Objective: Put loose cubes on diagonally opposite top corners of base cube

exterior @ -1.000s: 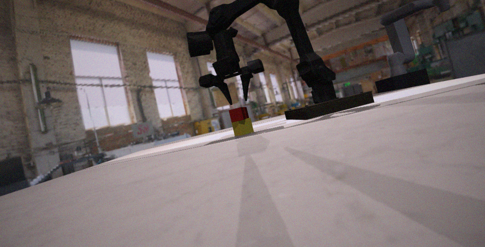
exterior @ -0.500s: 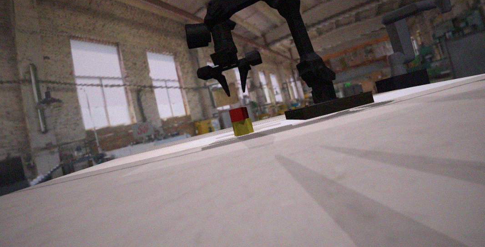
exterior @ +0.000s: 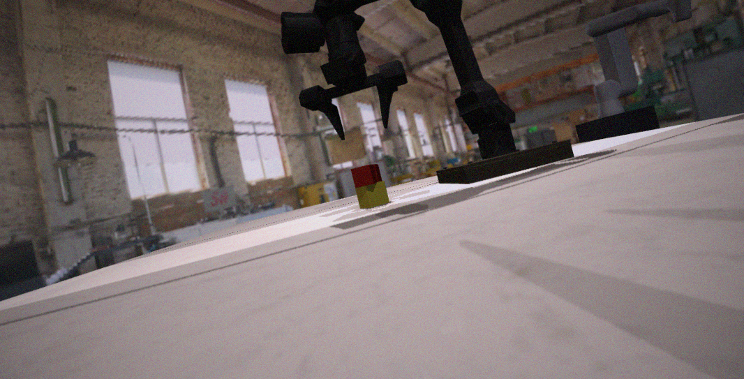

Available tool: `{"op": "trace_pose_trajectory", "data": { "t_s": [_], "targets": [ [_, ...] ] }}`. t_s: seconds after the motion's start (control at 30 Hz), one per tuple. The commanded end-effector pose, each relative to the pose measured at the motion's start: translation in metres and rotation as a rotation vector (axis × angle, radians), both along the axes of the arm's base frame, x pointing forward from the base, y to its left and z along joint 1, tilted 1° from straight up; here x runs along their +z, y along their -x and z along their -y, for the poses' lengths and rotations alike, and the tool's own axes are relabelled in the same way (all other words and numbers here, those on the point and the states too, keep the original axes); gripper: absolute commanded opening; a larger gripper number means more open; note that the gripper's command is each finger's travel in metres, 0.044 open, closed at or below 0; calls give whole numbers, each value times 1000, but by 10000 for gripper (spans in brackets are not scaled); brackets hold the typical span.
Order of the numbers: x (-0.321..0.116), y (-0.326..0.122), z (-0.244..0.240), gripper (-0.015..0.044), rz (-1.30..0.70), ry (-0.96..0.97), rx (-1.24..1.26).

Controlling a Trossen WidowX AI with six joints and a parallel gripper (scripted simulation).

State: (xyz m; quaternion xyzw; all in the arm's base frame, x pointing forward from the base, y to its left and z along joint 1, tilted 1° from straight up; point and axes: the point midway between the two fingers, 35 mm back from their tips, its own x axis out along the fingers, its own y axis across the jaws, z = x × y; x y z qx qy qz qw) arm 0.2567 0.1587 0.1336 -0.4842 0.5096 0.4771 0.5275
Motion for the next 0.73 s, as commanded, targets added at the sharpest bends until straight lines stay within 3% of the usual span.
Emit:
{"op": "trace_pose_trajectory", "data": {
  "t_s": [0.0, 0.13, 0.7],
  "targets": [
    [-2, 24, -43, 400, -11, 4, 14],
    [-1, 53, -81, 400, -13, 1, 14],
    [-1, 54, -83, 400, -13, 1, 14]
  ]
}}
